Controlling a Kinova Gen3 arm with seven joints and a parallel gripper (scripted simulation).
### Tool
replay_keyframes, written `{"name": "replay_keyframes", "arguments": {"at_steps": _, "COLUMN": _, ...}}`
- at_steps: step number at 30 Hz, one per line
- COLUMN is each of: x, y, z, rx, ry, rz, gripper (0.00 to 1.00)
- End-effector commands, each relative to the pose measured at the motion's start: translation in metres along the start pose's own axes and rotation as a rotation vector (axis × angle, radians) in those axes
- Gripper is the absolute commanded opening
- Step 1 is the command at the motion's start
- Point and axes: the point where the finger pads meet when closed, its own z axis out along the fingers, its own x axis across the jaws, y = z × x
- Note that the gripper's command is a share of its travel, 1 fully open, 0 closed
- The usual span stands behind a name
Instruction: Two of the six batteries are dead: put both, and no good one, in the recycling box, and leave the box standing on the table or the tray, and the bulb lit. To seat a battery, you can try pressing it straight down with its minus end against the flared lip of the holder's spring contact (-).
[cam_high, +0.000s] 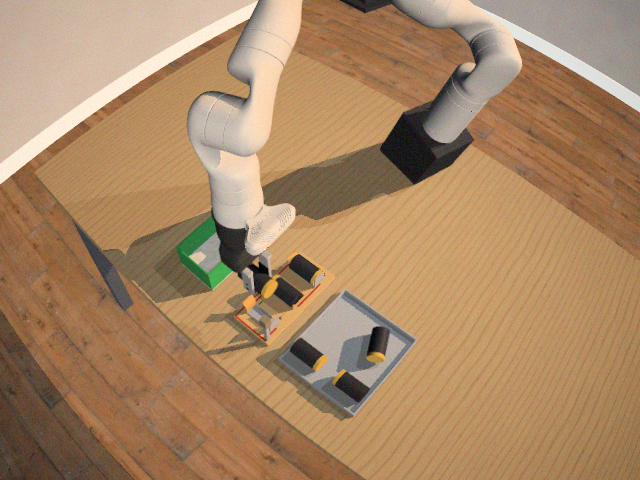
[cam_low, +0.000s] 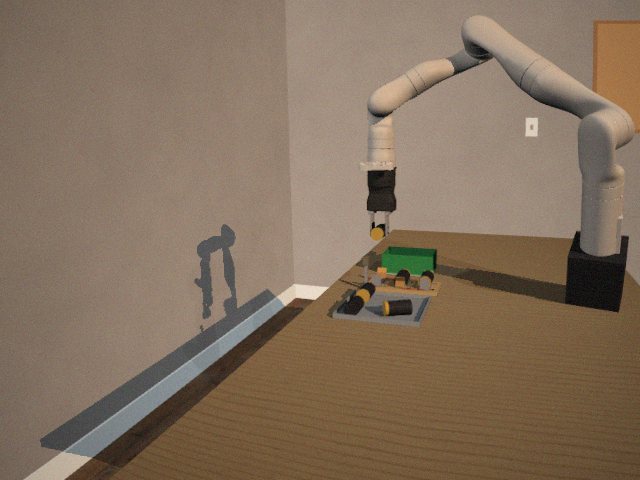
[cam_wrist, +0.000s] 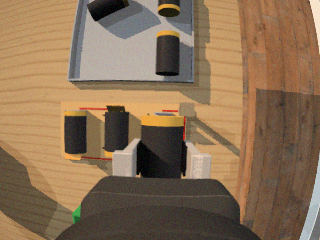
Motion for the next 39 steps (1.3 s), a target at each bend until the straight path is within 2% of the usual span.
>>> {"name": "replay_keyframes", "arguments": {"at_steps": 1, "x": 0.001, "y": 0.0, "z": -0.001, "rx": -0.001, "ry": 0.002, "rz": 0.0, "gripper": 0.57}}
{"name": "replay_keyframes", "arguments": {"at_steps": 4, "x": 0.001, "y": 0.0, "z": 0.007, "rx": -0.001, "ry": 0.002, "rz": 0.0, "gripper": 0.57}}
{"name": "replay_keyframes", "arguments": {"at_steps": 9, "x": 0.001, "y": 0.0, "z": 0.059, "rx": -0.001, "ry": 0.002, "rz": 0.0, "gripper": 0.57}}
{"name": "replay_keyframes", "arguments": {"at_steps": 12, "x": 0.001, "y": 0.0, "z": 0.076, "rx": -0.001, "ry": 0.002, "rz": 0.0, "gripper": 0.57}}
{"name": "replay_keyframes", "arguments": {"at_steps": 39, "x": 0.001, "y": 0.0, "z": 0.076, "rx": -0.001, "ry": 0.002, "rz": 0.0, "gripper": 0.57}}
